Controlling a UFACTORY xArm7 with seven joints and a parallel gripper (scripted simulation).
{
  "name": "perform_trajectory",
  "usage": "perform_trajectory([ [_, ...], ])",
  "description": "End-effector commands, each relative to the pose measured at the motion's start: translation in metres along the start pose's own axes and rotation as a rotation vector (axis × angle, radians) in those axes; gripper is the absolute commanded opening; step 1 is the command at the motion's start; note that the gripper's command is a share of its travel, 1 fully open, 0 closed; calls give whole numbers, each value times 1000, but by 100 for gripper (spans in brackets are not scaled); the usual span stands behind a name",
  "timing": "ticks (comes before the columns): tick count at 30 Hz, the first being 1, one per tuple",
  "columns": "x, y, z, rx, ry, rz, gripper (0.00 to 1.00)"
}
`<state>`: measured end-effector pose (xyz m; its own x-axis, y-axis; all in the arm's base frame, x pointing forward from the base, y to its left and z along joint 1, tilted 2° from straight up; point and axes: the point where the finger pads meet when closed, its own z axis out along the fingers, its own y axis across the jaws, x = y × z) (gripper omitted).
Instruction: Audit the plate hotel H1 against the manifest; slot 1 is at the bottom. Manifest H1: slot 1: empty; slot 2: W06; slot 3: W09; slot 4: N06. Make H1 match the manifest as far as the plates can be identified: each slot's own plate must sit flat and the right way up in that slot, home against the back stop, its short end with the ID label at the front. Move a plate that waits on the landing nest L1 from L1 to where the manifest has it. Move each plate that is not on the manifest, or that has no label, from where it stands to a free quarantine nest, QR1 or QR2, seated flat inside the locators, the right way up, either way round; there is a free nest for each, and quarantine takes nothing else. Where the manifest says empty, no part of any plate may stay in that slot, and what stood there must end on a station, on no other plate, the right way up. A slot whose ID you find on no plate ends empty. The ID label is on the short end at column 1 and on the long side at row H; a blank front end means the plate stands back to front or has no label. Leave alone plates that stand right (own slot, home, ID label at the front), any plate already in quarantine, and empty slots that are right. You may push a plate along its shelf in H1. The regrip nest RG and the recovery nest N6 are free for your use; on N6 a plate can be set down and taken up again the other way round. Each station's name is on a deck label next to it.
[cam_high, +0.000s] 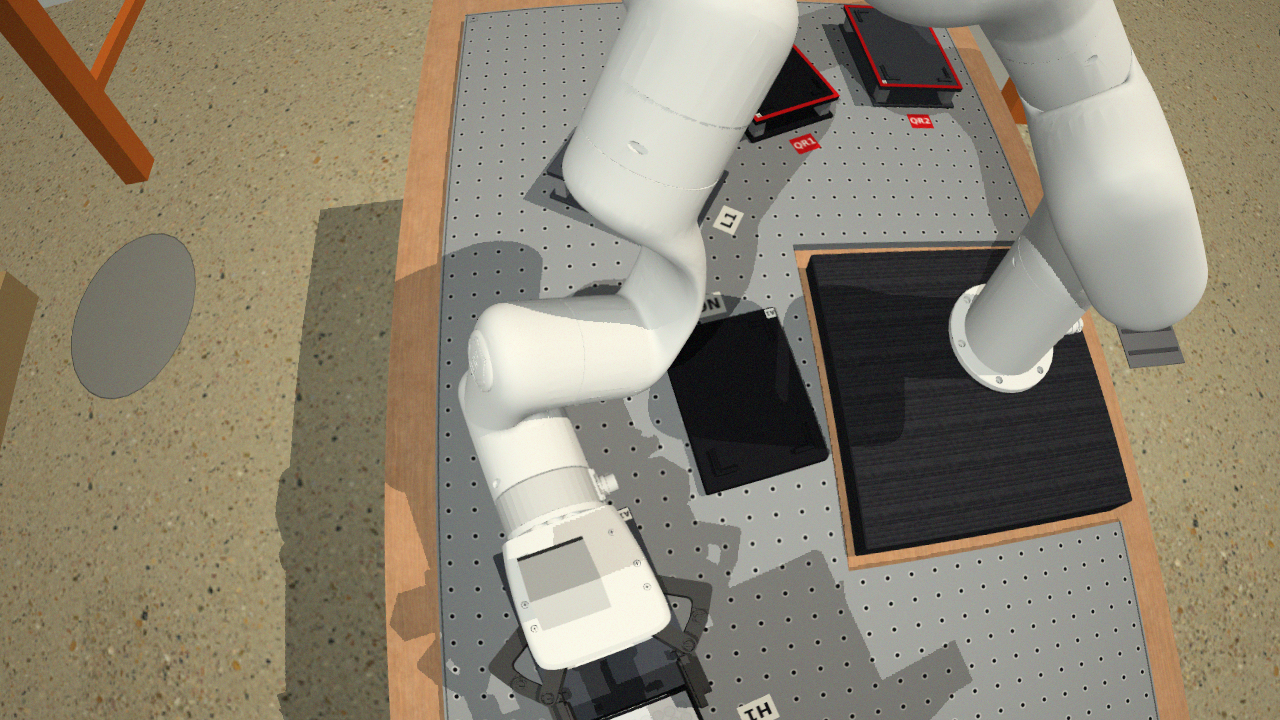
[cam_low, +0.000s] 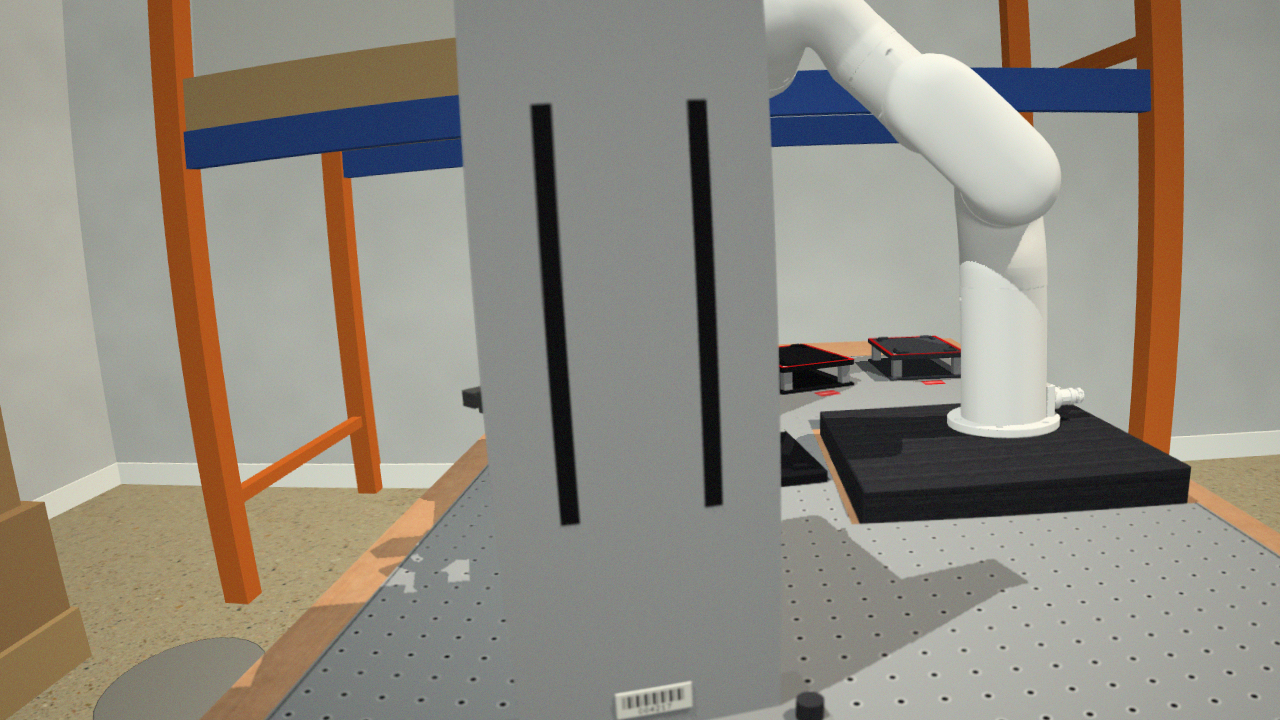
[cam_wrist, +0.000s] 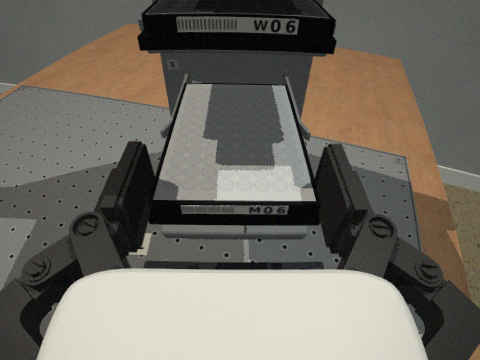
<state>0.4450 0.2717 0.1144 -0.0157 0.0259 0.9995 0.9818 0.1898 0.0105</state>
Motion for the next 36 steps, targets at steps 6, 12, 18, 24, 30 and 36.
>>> perform_trajectory([
  [6,1,1,-16,0,0,-4,0],
  [12,1,1,-24,0,0,-4,0],
  [18,1,1,-32,0,0,-4,0],
  [24,1,1,-42,0,0,-4,0],
  [30,1,1,-49,0,0,-4,0],
  [36,1,1,-59,0,-1,-4,0],
])
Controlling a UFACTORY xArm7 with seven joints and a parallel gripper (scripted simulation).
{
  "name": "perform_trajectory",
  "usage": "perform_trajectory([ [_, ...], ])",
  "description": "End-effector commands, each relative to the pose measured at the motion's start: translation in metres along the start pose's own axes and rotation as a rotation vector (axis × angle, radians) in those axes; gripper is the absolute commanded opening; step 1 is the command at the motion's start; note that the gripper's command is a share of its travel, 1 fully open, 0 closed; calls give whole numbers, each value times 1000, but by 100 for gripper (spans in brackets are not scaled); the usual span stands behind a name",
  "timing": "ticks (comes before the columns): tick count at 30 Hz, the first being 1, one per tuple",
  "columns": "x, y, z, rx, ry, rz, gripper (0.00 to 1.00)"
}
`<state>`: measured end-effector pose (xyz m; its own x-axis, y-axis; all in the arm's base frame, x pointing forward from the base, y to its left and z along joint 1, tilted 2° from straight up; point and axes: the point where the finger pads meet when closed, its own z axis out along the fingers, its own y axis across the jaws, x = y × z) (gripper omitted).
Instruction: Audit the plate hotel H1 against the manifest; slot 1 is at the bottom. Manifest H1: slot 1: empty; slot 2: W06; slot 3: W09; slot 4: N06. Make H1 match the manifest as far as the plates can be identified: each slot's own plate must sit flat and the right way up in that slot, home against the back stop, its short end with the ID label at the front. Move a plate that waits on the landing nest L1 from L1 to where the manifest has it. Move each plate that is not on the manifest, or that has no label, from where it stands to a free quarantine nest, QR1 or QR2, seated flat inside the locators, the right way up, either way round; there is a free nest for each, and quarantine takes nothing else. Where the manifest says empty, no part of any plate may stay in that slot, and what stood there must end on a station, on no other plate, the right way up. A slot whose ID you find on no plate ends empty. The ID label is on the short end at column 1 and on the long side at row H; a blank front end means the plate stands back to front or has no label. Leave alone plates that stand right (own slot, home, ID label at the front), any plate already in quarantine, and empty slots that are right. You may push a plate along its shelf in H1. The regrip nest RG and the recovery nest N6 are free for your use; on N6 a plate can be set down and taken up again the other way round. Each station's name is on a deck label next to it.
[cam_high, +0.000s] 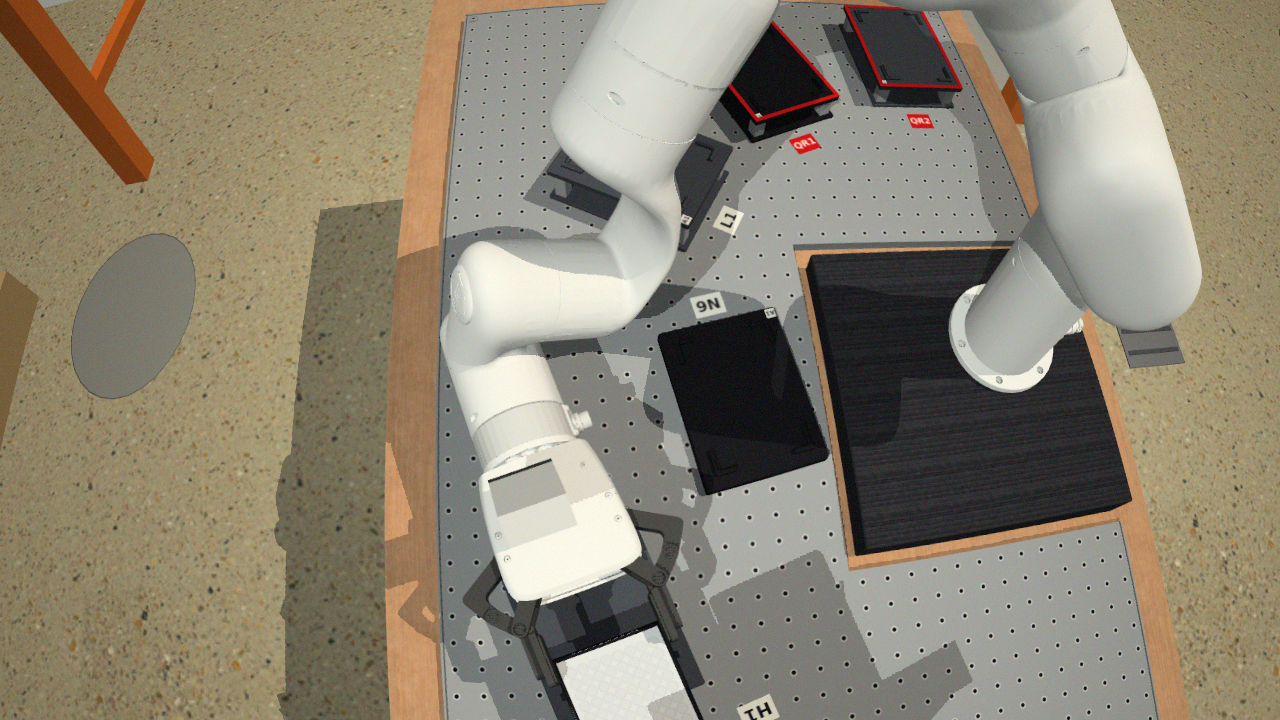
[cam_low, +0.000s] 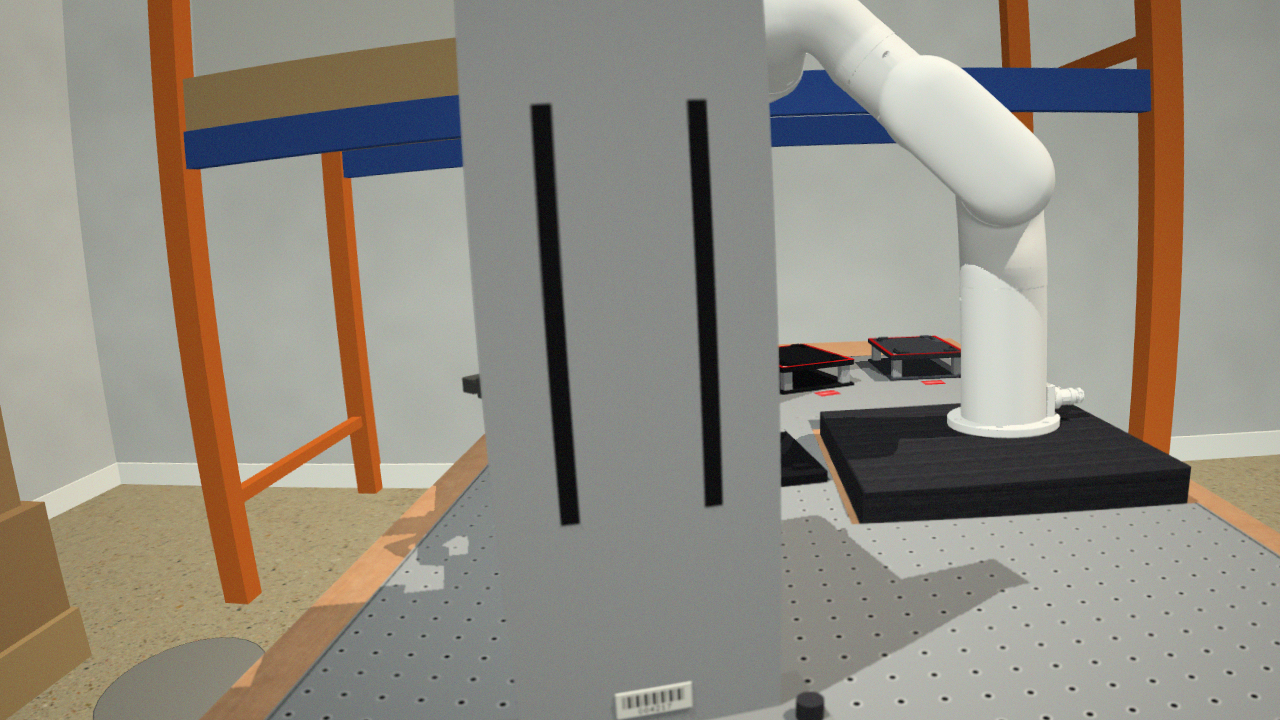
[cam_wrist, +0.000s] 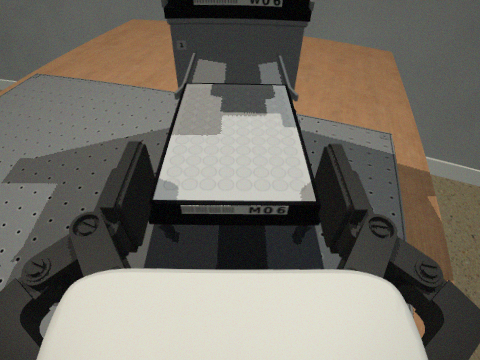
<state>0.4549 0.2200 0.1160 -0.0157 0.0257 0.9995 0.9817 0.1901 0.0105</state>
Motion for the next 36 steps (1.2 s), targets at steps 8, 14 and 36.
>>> perform_trajectory([
  [8,1,1,-20,0,-1,-4,0],
  [14,1,1,-26,0,-1,-4,0],
  [36,1,1,-60,0,-1,-4,0],
])
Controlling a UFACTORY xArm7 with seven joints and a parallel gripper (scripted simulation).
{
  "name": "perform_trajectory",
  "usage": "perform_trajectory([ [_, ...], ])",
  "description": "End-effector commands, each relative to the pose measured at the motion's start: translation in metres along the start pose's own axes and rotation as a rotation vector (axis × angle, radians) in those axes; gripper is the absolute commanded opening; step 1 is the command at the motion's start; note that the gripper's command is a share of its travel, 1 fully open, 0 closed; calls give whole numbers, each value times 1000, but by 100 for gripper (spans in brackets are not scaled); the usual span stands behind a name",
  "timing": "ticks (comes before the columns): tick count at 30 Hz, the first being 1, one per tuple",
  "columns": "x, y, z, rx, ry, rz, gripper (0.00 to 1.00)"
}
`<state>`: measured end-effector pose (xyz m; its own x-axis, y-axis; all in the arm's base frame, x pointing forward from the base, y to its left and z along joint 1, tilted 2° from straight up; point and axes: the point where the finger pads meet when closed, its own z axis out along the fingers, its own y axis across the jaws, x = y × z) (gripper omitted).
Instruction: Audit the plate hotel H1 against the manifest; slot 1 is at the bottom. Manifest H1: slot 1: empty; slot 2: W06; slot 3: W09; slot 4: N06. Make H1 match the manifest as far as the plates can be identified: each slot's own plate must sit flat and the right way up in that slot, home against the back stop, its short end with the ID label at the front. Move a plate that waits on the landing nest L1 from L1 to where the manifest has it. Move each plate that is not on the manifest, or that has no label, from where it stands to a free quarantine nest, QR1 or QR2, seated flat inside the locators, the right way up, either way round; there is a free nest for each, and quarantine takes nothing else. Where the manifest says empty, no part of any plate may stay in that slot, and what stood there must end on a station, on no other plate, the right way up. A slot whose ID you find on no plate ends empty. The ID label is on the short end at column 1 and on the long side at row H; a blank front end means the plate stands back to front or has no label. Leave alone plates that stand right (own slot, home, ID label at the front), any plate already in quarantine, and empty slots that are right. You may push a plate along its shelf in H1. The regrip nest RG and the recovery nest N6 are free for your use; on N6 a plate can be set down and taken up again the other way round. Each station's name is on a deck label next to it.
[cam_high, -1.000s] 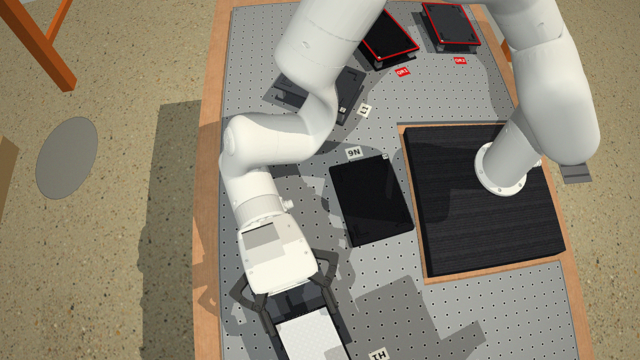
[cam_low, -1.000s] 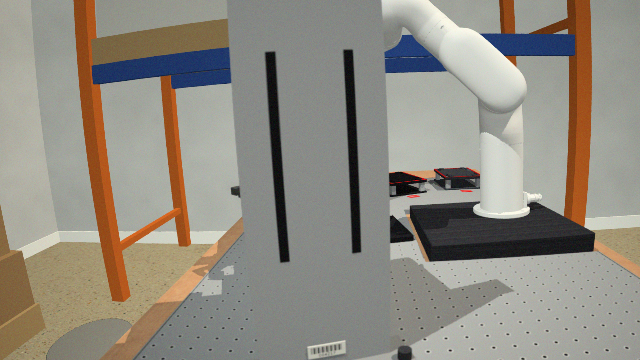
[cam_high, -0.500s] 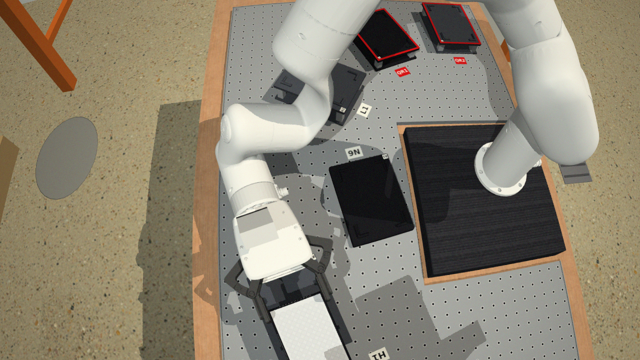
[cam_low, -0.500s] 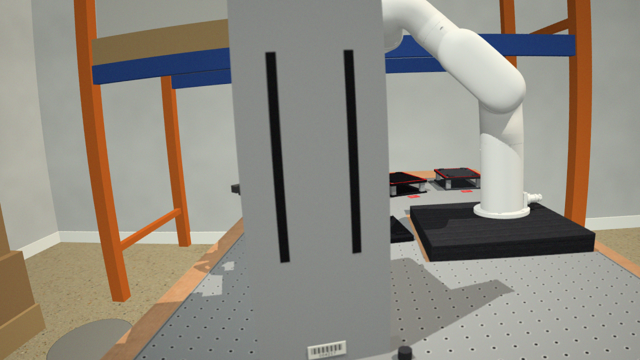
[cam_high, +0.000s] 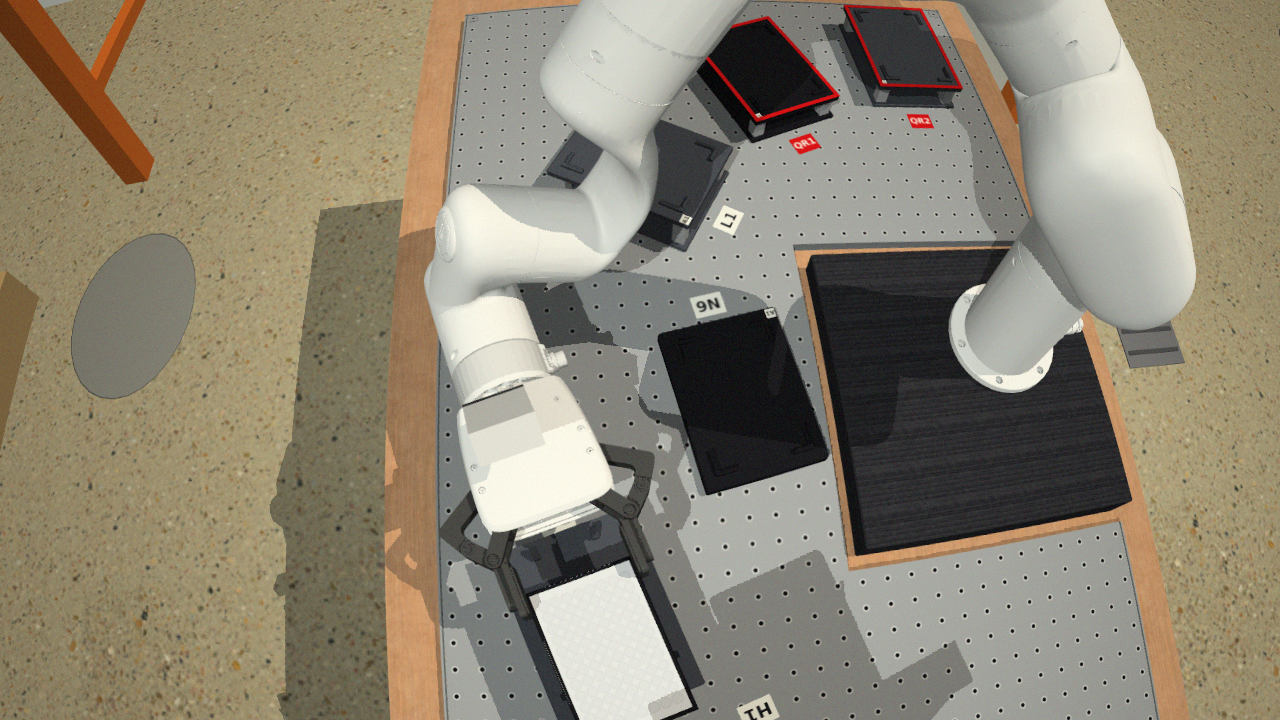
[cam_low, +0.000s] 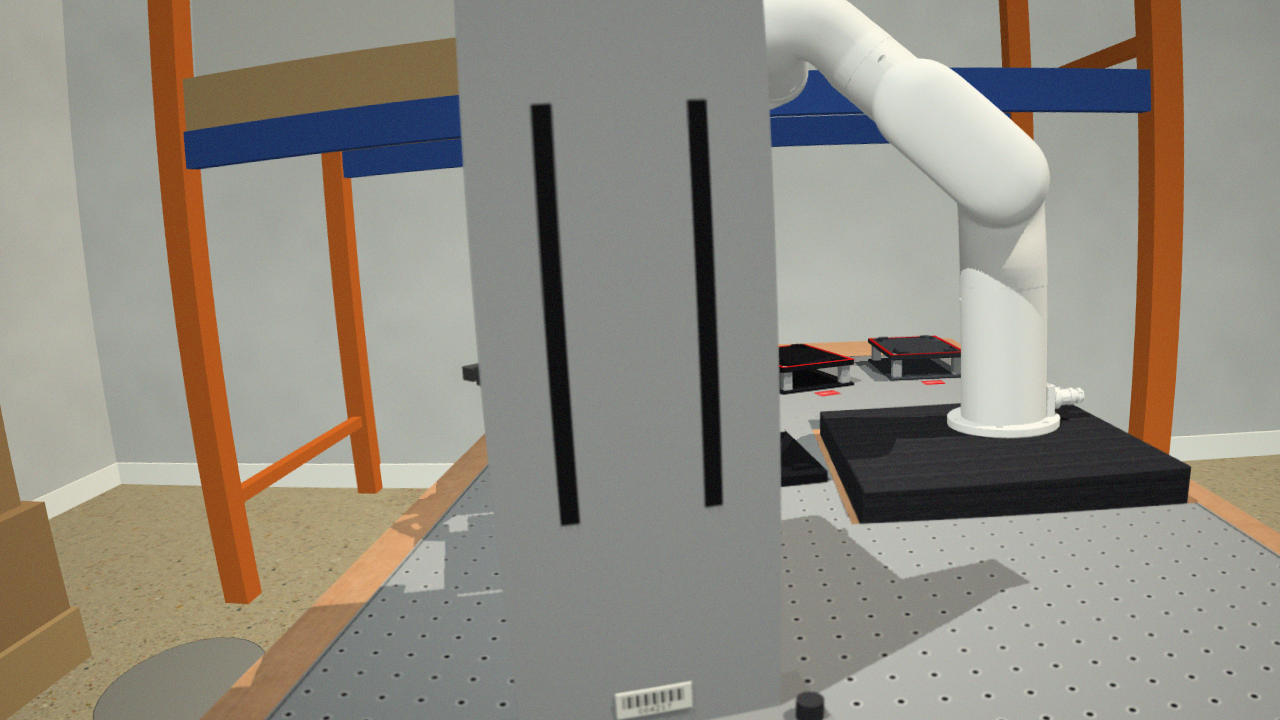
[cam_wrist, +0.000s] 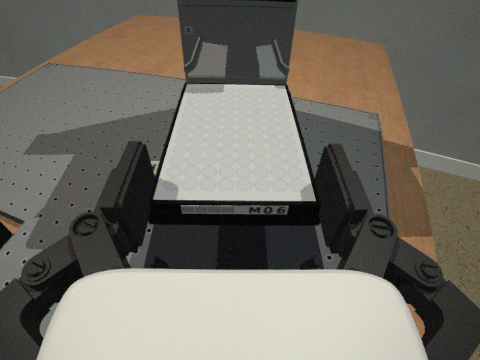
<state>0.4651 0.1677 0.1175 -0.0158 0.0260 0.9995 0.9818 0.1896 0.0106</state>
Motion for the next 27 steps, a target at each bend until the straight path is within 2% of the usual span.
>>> perform_trajectory([
  [1,1,1,-8,0,-1,-4,0],
  [17,1,1,-31,0,-1,-4,0],
  [27,1,1,-32,0,-1,-4,0],
])
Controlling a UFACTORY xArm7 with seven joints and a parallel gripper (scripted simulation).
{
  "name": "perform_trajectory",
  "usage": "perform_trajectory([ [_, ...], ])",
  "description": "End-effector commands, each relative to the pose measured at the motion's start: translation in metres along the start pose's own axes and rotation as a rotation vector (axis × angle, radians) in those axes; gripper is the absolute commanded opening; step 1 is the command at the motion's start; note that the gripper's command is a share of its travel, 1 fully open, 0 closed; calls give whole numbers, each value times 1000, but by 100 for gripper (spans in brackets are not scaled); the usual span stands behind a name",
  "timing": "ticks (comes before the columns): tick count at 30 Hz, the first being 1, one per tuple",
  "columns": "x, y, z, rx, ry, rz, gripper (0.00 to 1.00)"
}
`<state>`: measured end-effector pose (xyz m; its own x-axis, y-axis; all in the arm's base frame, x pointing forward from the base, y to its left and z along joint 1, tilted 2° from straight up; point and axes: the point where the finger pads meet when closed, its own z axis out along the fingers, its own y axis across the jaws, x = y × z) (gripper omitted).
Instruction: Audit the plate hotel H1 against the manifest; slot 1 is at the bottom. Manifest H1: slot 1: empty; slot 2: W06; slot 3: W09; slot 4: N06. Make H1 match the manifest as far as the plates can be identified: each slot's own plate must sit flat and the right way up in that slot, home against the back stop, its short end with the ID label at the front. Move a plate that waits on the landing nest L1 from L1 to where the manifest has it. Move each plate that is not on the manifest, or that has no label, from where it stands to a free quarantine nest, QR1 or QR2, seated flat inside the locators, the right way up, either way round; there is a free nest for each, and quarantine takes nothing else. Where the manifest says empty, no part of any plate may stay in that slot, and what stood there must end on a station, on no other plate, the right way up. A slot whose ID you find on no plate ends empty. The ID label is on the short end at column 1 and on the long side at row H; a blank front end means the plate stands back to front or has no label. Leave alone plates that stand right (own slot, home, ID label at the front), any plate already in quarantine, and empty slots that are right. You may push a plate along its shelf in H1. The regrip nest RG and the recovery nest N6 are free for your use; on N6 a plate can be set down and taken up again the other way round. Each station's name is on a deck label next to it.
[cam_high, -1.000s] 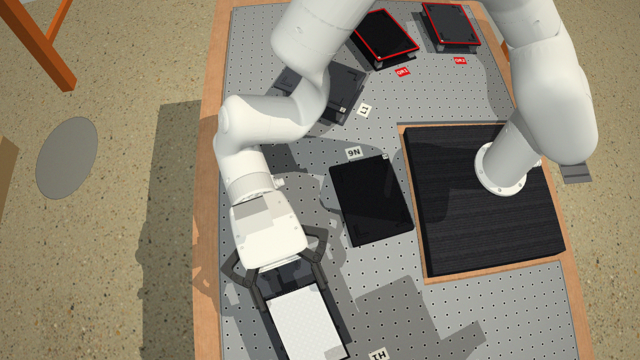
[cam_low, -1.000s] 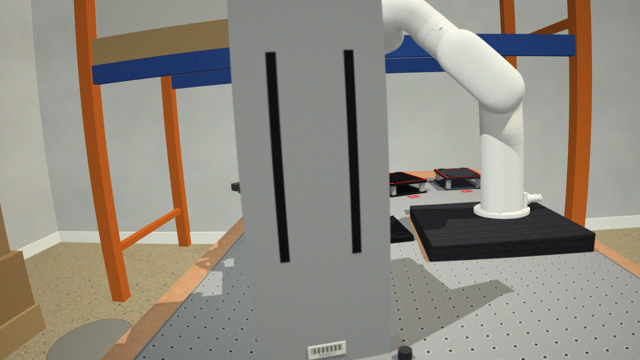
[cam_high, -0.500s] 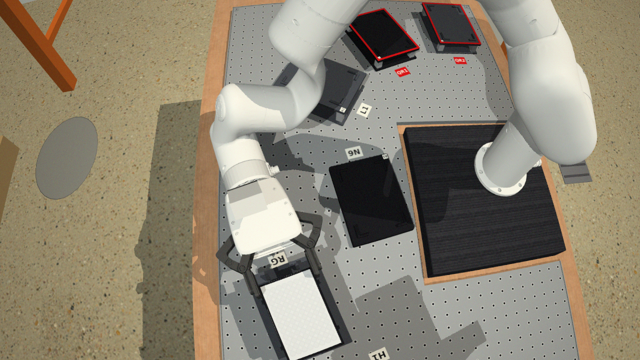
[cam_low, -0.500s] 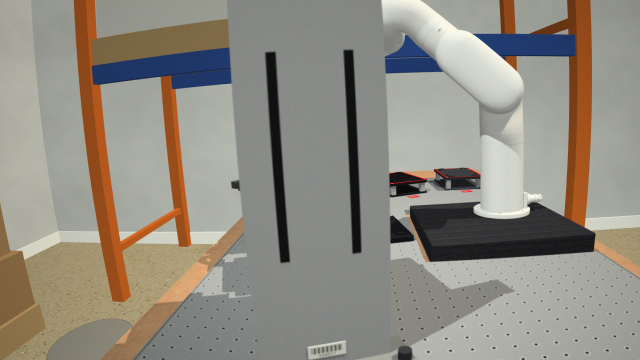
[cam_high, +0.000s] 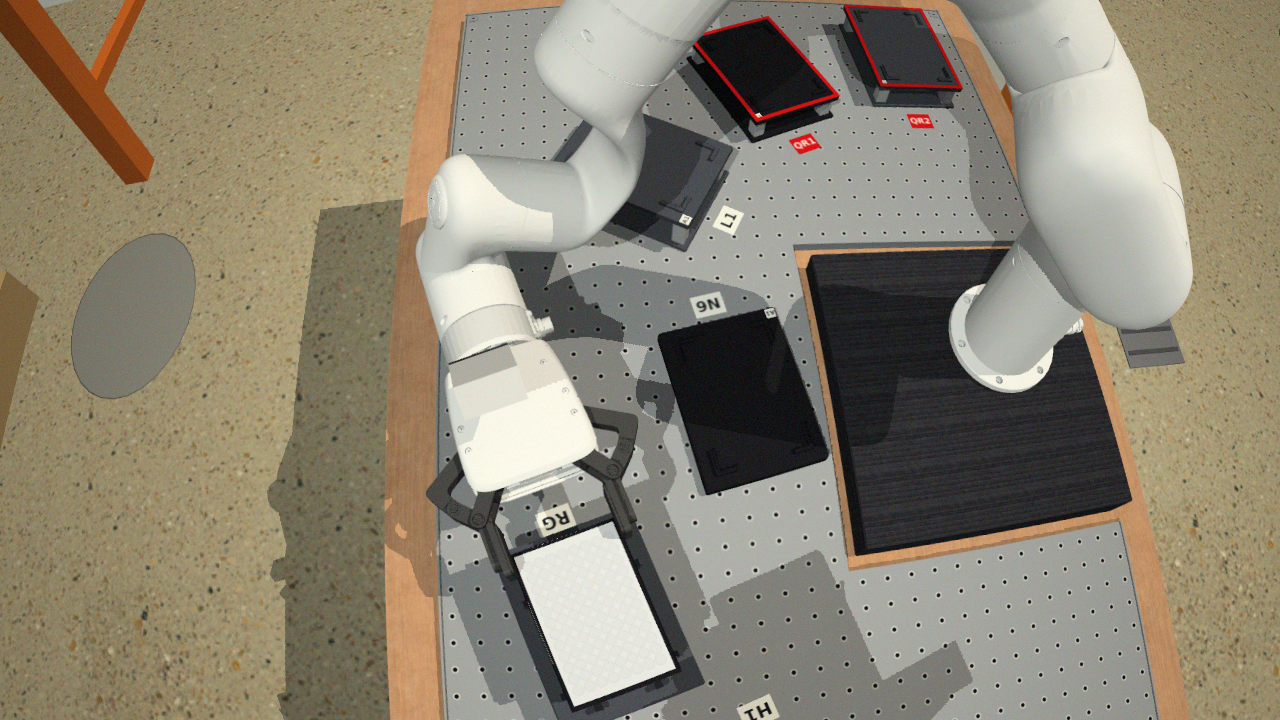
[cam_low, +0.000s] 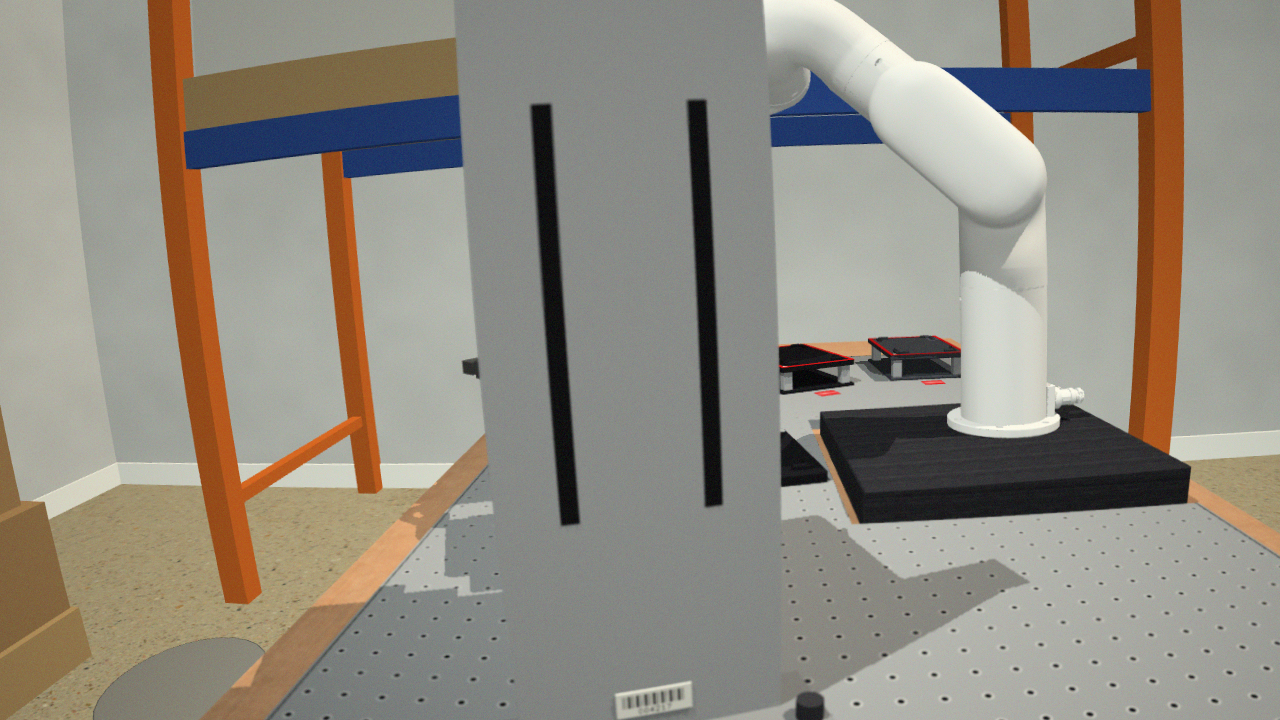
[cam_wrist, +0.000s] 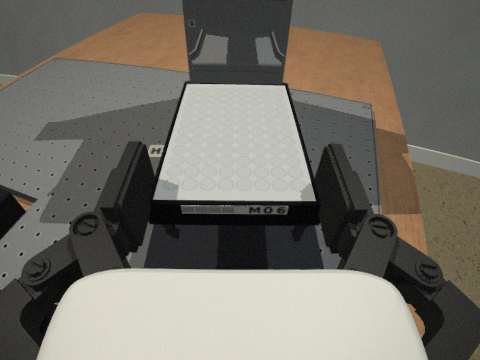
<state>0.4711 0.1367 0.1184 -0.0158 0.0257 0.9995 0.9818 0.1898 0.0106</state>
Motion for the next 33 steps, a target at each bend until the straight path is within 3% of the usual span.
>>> perform_trajectory([
  [1,1,1,-1,0,-1,-4,0],
  [33,-33,1,-1,0,-1,-4,0],
])
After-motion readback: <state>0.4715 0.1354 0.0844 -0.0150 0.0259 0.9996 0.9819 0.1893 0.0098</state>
